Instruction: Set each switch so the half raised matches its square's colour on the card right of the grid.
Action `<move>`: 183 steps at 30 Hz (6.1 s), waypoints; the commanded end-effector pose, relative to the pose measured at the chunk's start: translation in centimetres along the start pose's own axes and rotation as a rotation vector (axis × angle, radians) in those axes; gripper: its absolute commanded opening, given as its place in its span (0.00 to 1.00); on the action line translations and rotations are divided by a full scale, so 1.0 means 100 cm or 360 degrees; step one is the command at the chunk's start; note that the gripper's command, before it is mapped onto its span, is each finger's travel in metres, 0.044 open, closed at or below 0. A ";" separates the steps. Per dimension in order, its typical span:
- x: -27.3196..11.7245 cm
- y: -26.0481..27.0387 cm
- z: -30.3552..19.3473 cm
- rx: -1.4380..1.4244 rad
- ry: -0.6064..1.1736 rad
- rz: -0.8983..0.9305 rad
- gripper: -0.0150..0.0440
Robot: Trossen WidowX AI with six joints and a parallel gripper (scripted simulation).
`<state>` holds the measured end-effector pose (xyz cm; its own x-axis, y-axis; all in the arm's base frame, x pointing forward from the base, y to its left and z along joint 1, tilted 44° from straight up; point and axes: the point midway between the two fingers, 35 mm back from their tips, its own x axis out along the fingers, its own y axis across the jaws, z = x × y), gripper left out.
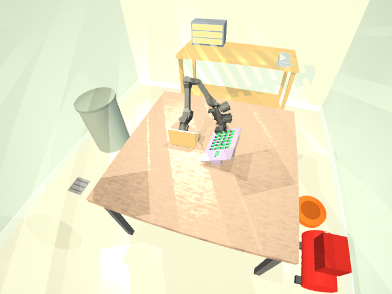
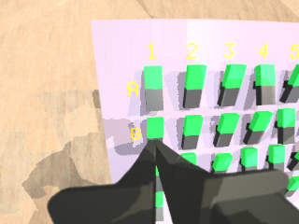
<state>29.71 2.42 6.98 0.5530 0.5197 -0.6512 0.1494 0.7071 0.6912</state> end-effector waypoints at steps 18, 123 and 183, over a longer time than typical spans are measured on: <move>-0.063 -0.051 0.016 0.0007 0.0052 -0.0019 0.25; 0.000 -0.067 0.018 0.0006 0.0087 -0.0010 0.25; -0.014 -0.099 0.019 0.0004 0.0087 -0.0013 0.25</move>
<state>29.09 -6.67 2.18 0.5157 0.5350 -0.6693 0.1461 0.7148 0.6839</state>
